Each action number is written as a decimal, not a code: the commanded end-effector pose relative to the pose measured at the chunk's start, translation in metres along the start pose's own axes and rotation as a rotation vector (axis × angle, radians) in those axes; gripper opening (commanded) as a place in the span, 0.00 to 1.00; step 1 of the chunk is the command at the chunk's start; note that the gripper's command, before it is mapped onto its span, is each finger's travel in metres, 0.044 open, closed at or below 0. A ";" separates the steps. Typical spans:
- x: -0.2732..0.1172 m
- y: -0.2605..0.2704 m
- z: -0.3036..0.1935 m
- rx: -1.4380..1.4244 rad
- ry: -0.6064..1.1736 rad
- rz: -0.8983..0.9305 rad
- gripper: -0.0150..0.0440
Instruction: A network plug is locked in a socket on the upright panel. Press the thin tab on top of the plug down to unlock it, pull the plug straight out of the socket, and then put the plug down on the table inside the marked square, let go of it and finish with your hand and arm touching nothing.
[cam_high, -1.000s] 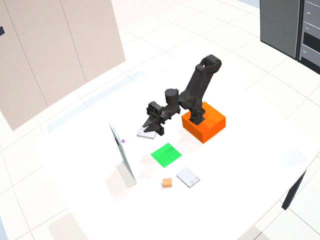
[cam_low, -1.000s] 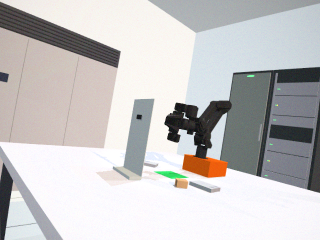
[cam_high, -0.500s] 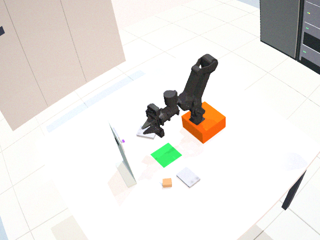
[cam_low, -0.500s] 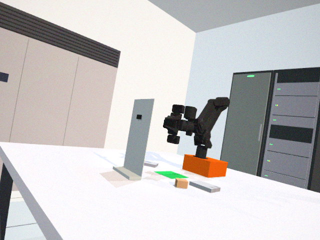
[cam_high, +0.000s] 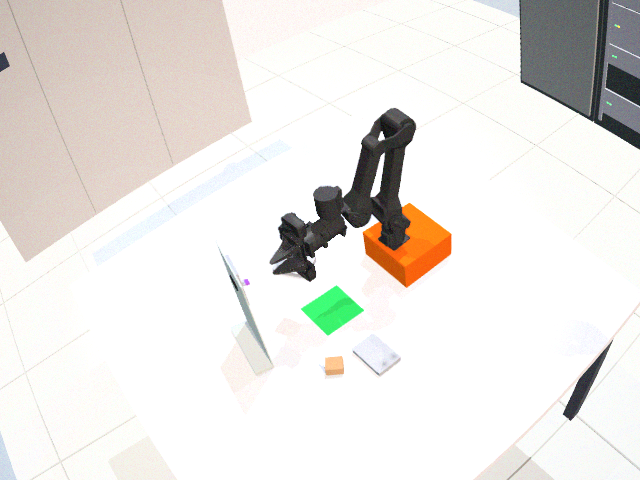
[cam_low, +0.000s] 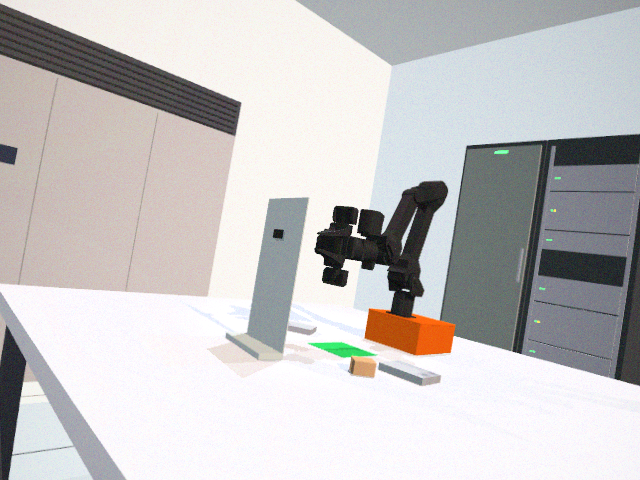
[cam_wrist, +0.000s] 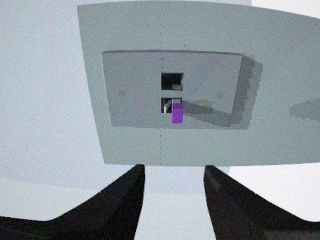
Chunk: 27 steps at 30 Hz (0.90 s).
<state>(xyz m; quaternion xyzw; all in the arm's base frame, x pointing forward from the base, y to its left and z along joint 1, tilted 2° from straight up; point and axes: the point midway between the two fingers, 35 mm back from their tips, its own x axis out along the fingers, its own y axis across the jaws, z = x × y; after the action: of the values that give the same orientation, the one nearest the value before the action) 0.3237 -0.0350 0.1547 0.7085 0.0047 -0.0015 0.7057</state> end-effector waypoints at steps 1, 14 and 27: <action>0.009 -0.001 0.002 0.004 0.006 0.002 0.52; 0.025 -0.001 0.006 0.004 0.006 0.004 0.52; 0.044 0.000 0.011 0.004 0.007 0.004 0.52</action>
<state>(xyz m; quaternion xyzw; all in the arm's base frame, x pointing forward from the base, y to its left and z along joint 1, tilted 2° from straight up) 0.3626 -0.0450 0.1541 0.7084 0.0037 -0.0005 0.7058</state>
